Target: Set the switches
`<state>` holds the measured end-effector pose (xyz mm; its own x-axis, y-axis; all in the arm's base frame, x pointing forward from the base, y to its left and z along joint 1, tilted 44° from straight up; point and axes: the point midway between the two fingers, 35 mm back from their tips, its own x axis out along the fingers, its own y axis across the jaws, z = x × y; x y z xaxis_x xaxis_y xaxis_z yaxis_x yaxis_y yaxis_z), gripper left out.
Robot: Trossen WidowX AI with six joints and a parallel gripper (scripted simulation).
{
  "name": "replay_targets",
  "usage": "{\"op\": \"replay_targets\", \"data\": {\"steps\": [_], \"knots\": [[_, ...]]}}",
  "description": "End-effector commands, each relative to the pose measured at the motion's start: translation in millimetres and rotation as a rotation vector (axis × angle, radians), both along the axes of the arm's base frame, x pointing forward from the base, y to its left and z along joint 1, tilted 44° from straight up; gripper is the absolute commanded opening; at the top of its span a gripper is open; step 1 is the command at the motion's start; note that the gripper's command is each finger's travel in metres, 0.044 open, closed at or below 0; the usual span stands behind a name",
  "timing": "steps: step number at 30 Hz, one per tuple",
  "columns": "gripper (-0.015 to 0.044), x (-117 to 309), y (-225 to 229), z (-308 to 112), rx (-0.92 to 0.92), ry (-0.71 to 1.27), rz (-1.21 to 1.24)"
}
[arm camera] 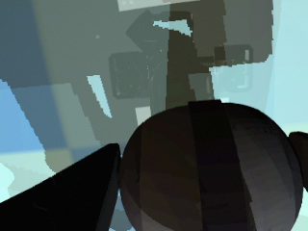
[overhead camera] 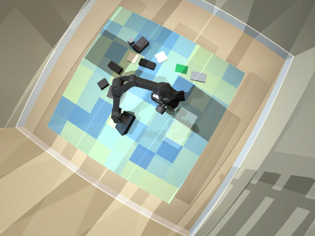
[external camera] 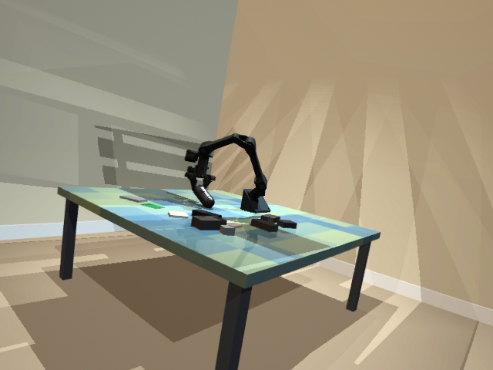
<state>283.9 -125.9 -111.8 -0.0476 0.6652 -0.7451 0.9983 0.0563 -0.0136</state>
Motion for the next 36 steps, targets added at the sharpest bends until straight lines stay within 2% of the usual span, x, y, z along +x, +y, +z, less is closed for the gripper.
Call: {"op": "replay_targets", "data": {"steps": [1, 36], "knots": [[0.0338, -1.1, 8.0, -4.8, 0.018, 0.011, 0.013], [0.0338, -2.2, 16.2, -31.4, 0.018, 0.011, 0.013]]}}
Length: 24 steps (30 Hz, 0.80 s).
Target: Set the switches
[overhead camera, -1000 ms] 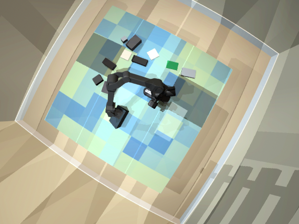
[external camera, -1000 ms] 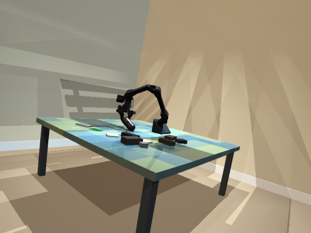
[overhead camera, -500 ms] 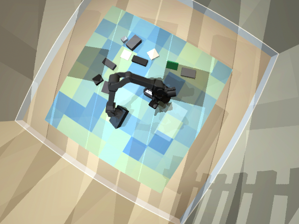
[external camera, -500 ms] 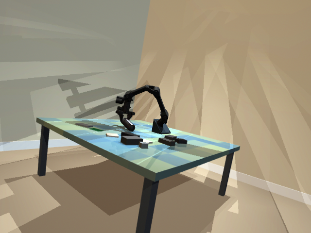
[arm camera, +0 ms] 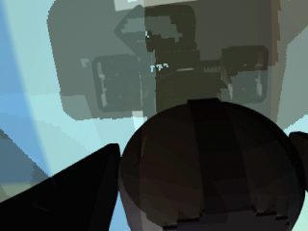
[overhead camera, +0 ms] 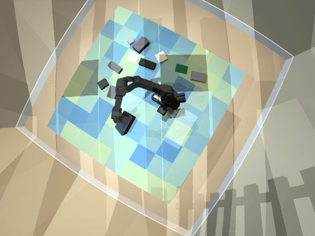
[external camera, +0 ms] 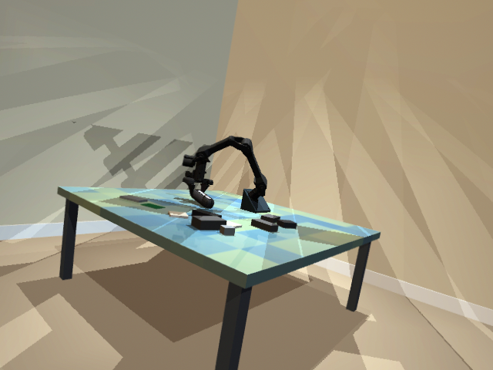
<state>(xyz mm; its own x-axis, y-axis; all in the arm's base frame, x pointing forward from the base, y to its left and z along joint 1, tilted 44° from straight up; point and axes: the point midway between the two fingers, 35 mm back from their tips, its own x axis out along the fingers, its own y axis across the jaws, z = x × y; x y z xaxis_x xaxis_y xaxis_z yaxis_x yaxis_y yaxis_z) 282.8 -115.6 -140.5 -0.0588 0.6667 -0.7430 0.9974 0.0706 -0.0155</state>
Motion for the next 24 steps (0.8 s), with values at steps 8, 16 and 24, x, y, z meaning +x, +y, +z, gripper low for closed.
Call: {"op": "replay_targets", "data": {"steps": [8, 16, 24], "knots": [[0.0338, -1.5, 8.5, -8.5, 0.015, 0.008, -0.001], [0.0338, -1.8, 11.5, -14.2, 0.015, 0.008, -0.001], [0.0338, -2.1, 14.7, -19.7, 0.015, 0.008, -0.001]]}}
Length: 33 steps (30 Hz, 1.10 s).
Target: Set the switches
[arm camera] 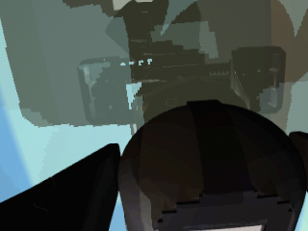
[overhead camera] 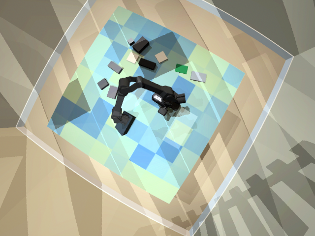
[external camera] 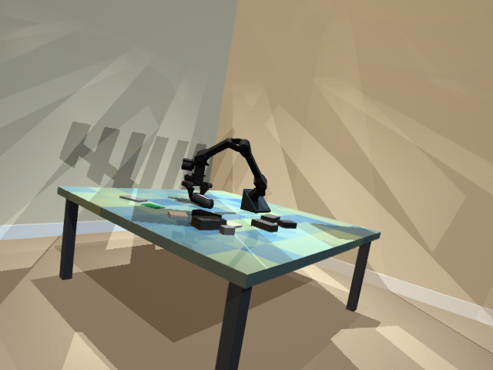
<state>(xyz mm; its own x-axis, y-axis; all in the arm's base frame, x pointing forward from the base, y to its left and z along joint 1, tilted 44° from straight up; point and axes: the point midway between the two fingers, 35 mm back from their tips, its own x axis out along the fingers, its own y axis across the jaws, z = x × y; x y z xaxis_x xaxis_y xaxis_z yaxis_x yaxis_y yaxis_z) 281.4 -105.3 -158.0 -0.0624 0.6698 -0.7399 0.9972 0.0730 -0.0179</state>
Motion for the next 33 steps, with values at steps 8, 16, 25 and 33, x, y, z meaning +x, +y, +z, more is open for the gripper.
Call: {"op": "replay_targets", "data": {"steps": [8, 16, 25, 33], "knots": [[0.0338, -1.1, 8.0, -7.5, 0.011, 0.005, -0.003], [0.0338, -0.9, 7.6, -8.3, 0.007, 0.003, -0.001], [0.0440, -0.8, 6.5, -8.7, 0.002, 0.002, 0.002], [0.0440, 0.0, 8.3, 0.9, 0.002, 0.002, 0.002]]}}
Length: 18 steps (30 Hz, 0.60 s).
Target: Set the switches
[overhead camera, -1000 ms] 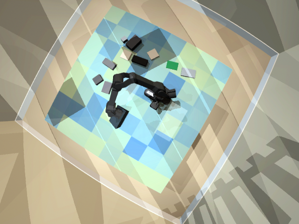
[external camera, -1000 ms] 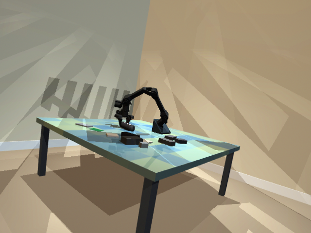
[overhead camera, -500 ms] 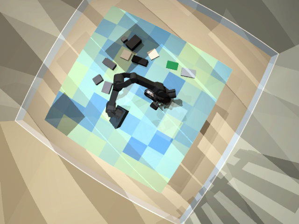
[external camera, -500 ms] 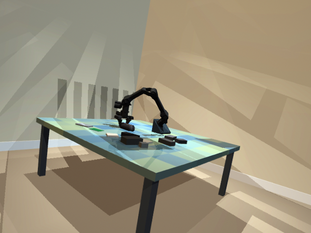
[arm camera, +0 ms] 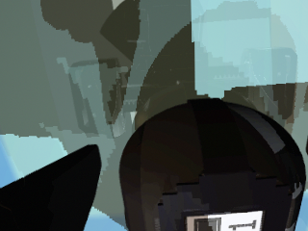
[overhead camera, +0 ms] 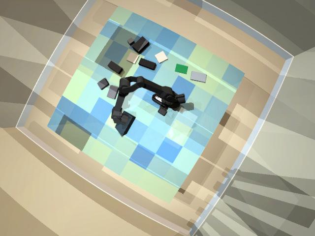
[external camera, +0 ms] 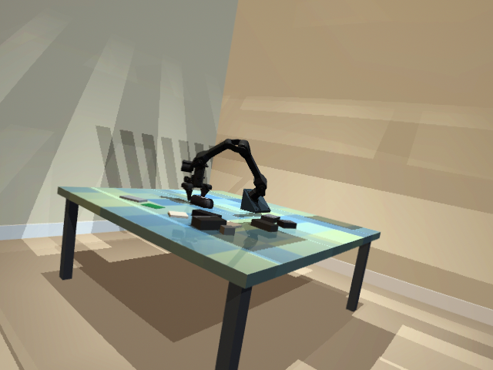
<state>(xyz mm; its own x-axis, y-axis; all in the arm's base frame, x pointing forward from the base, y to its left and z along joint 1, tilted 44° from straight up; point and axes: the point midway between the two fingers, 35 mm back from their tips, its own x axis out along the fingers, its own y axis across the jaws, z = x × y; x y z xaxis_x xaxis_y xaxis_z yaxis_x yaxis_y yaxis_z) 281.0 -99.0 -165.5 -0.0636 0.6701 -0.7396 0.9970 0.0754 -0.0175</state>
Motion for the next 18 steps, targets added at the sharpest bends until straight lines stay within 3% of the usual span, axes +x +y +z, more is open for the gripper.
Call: {"op": "replay_targets", "data": {"steps": [1, 5, 18], "knots": [[0.0440, 1.1, 4.4, 20.2, 0.002, 0.003, 0.000], [0.0440, 0.0, 16.7, 66.3, 0.004, 0.004, 0.000], [0.0440, -0.2, 17.4, 68.5, 0.004, 0.004, -0.001]]}}
